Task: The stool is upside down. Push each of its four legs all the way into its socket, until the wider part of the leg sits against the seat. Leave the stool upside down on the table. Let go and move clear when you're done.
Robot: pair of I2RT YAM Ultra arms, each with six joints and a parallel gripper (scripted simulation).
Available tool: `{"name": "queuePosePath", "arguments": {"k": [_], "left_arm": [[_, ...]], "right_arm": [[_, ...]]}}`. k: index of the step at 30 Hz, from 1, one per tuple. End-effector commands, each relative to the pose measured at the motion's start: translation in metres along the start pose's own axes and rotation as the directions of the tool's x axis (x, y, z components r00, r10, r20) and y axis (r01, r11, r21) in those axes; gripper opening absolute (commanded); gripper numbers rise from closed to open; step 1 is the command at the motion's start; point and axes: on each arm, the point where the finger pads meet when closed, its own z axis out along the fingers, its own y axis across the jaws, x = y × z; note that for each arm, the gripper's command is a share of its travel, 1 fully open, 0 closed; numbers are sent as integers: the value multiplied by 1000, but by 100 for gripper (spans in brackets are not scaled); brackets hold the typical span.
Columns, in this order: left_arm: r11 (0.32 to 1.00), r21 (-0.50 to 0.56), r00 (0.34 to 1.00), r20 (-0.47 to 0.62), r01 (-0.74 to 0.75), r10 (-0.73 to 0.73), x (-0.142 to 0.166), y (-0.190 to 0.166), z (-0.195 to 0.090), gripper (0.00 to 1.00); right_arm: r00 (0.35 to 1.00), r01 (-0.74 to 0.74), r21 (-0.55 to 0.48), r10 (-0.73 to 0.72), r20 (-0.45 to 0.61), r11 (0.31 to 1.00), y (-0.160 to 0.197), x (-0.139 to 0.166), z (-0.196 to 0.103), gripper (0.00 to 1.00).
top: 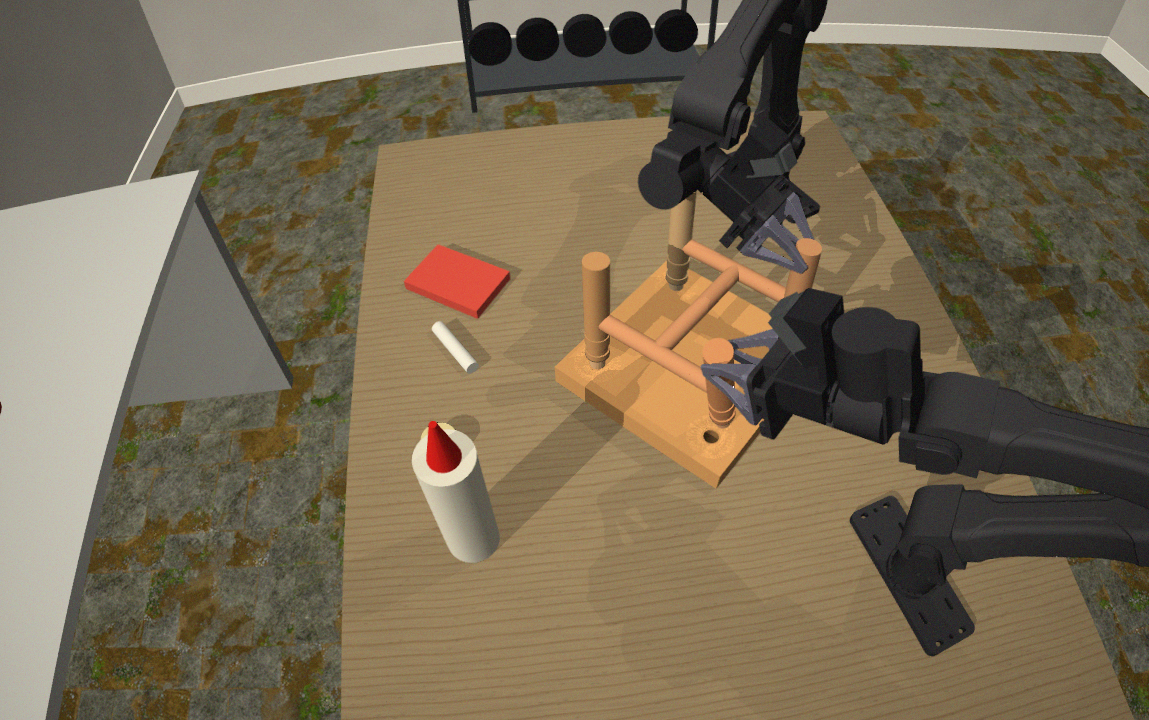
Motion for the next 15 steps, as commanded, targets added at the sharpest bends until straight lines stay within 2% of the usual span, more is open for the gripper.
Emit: {"name": "queuePosePath", "arguments": {"k": [1, 15], "left_arm": [[989, 146, 999, 1, -32, 32, 4, -32, -3, 28], [978, 208, 1000, -4, -28, 29, 6, -46, -4, 28]], "right_arm": [[993, 115, 83, -114, -8, 990, -32, -7, -11, 28], [988, 151, 111, -149, -25, 982, -41, -6, -15, 28]]}}
